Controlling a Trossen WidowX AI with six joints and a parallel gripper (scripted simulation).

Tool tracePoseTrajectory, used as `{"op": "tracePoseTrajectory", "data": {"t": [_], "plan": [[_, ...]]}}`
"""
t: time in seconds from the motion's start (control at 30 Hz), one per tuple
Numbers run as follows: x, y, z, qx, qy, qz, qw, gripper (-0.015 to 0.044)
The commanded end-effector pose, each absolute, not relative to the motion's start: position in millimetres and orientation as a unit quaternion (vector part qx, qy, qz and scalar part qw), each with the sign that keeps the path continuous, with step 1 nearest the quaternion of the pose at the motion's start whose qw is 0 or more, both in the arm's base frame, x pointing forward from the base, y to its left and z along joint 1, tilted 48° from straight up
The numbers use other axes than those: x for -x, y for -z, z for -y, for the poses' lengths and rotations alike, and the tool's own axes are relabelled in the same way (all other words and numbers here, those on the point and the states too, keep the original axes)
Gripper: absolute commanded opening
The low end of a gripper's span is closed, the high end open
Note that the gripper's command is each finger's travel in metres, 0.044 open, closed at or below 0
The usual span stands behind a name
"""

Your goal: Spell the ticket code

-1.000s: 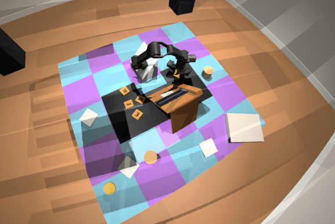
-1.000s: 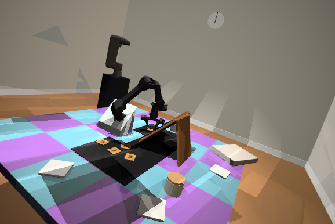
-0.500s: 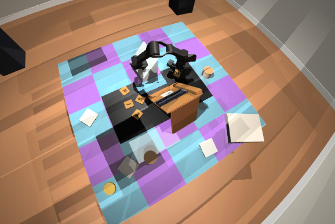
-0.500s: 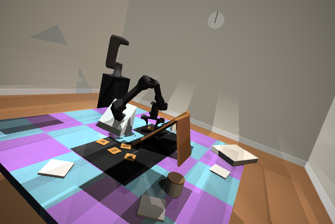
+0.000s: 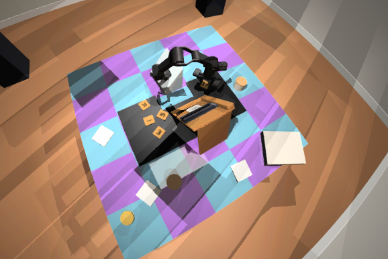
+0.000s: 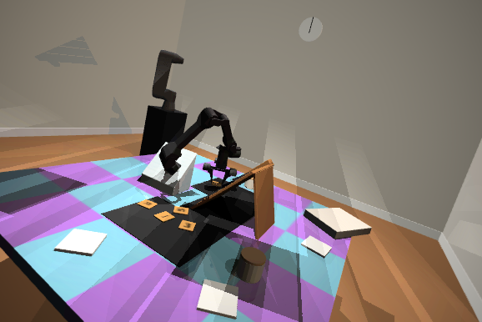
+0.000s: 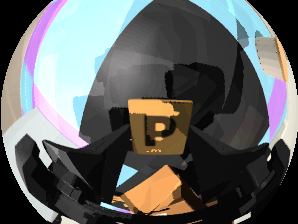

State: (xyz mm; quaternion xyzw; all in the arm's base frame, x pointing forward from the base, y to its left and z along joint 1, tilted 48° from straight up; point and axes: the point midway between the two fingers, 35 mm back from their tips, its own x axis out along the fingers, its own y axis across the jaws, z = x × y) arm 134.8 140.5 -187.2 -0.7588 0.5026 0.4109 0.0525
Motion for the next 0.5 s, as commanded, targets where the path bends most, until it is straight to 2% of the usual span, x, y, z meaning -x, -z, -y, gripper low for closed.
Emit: {"op": "tracePoseTrajectory", "data": {"t": [0.0, 0.47], "plan": [[-134.4, 185.5, -143.4, 0.757, -0.412, -0.504, 0.057, 0.0], [-135.2, 181.8, -145.1, 0.758, -0.411, -0.502, 0.061, 0.0]]}}
